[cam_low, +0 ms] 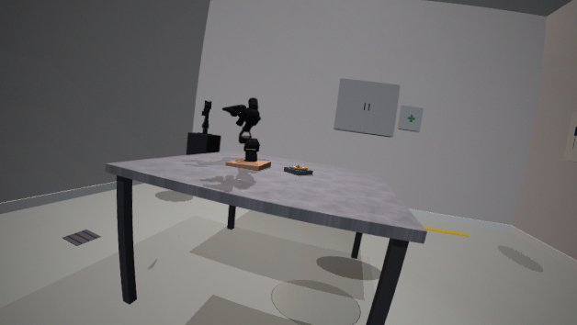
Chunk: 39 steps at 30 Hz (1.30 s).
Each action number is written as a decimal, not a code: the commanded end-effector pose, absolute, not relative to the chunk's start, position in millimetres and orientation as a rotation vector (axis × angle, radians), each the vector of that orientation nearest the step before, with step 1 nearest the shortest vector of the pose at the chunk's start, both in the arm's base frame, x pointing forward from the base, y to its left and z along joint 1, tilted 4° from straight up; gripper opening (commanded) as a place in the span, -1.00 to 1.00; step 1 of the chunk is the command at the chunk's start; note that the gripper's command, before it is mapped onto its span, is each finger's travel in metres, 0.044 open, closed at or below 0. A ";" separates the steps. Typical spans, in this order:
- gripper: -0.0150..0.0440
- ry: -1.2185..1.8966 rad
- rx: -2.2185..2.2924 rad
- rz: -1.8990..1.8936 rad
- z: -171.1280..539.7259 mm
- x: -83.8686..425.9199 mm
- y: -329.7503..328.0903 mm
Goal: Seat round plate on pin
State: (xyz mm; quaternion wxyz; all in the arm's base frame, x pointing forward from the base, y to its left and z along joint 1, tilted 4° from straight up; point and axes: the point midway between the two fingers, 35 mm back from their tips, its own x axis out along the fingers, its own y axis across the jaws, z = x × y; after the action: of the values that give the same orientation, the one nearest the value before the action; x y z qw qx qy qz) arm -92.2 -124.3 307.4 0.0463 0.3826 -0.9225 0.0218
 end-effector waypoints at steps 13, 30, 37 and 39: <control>-0.29 -1.397 1.332 -1.180 315.8 66.2 -209.9; -0.49 0.426 0.698 -1.121 215.3 250.7 -172.1; -0.49 0.979 0.378 -0.772 163.4 289.7 -119.9; -0.49 1.122 0.286 -0.644 148.5 296.5 -102.1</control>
State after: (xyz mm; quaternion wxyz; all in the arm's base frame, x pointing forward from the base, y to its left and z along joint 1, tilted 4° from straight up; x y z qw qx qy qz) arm 272.5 -147.9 190.2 -0.7916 -0.2497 -0.3312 0.4487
